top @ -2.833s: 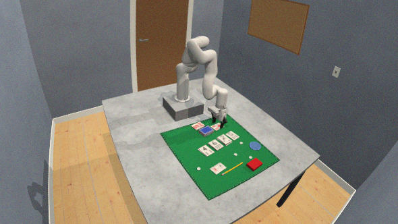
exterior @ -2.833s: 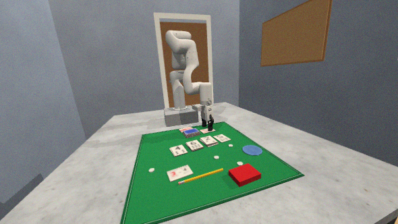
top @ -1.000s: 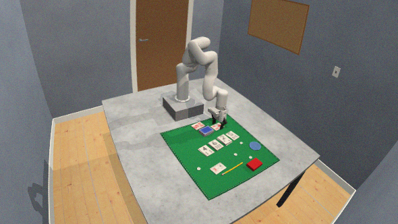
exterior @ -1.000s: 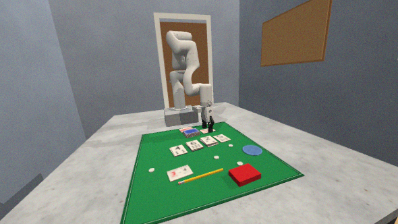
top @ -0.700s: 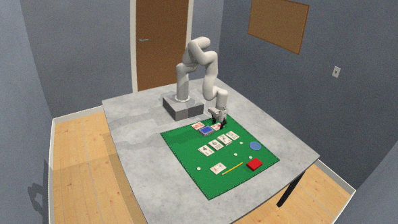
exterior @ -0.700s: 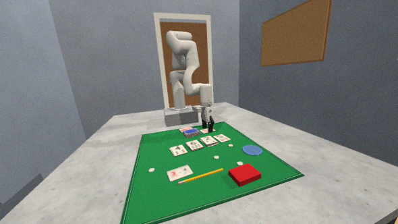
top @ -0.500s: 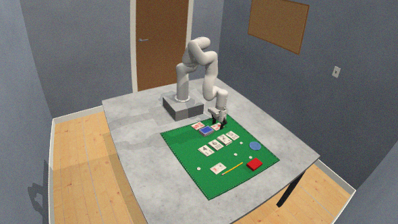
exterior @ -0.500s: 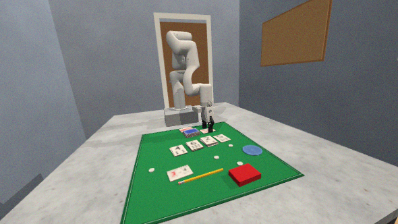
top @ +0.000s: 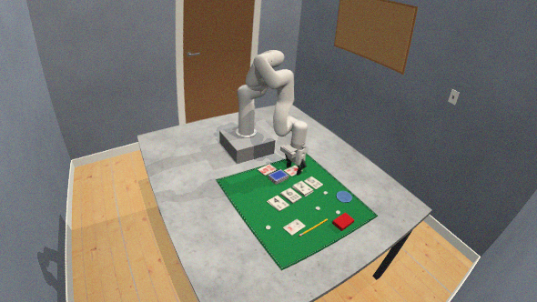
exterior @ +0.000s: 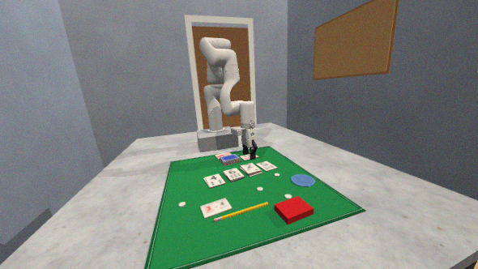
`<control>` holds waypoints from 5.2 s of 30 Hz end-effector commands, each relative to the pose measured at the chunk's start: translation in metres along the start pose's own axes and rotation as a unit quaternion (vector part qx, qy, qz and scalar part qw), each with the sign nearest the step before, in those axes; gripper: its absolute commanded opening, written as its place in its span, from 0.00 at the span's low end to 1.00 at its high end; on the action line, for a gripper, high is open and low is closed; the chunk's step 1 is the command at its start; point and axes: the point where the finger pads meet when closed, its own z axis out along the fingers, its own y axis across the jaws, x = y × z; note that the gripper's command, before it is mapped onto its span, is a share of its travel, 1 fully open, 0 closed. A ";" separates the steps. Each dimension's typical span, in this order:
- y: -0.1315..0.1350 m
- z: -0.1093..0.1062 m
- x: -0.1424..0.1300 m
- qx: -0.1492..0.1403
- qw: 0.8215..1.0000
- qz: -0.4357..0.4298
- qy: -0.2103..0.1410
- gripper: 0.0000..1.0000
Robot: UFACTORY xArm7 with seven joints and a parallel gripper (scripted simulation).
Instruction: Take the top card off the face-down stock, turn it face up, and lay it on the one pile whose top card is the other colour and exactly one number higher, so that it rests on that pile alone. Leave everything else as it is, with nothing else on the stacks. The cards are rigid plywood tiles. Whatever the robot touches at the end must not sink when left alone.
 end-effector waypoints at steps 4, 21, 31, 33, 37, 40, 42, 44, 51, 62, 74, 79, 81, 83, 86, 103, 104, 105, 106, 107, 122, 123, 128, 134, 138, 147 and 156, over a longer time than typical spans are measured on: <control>-0.001 -0.001 0.000 0.002 1.000 0.000 0.000 0.87; -0.001 -0.001 0.000 0.002 1.000 0.000 0.000 0.74; -0.001 -0.001 0.000 0.002 1.000 0.000 0.000 0.74; -0.001 -0.001 0.000 0.002 1.000 0.000 0.000 0.74; -0.001 -0.001 0.000 0.002 1.000 0.000 0.000 0.74; -0.001 -0.001 0.000 0.002 1.000 0.000 0.000 0.74; -0.001 -0.001 0.000 0.002 1.000 0.000 0.000 0.74; -0.001 -0.001 0.000 0.002 1.000 0.000 0.000 0.74; -0.001 -0.001 0.000 0.002 1.000 0.000 0.000 0.74; -0.001 -0.012 0.000 0.002 1.000 0.000 0.000 0.74; -0.001 -0.039 0.000 0.002 1.000 0.000 0.000 0.74; -0.001 -0.041 0.000 0.002 1.000 0.000 0.000 0.74; -0.001 -0.041 0.000 0.002 1.000 0.000 0.000 0.74; -0.001 -0.041 0.000 0.002 1.000 0.000 0.000 0.74; -0.001 -0.041 0.000 0.002 1.000 0.000 0.000 0.74; -0.002 -0.041 0.000 0.002 1.000 0.002 0.000 0.74; -0.002 -0.041 0.000 0.002 1.000 0.004 0.000 0.74; -0.003 -0.041 0.000 0.002 1.000 0.007 0.000 0.74; -0.003 -0.041 0.000 0.002 1.000 0.011 0.000 0.74; -0.004 -0.041 -0.001 0.002 1.000 0.017 0.000 0.74; -0.038 -0.041 -0.004 0.002 0.980 0.198 -0.001 0.74; -0.042 -0.041 -0.004 0.002 0.976 0.219 -0.001 0.74; -0.055 -0.042 -0.006 0.002 0.958 0.287 -0.001 0.74; -0.083 -0.042 -0.009 0.001 0.905 0.426 -0.001 0.74; -0.100 -0.042 -0.011 0.001 0.860 0.510 -0.001 0.74; -0.125 -0.043 -0.013 0.001 0.783 0.622 -0.001 0.74; -0.142 -0.043 -0.015 0.001 0.725 0.689 -0.001 0.74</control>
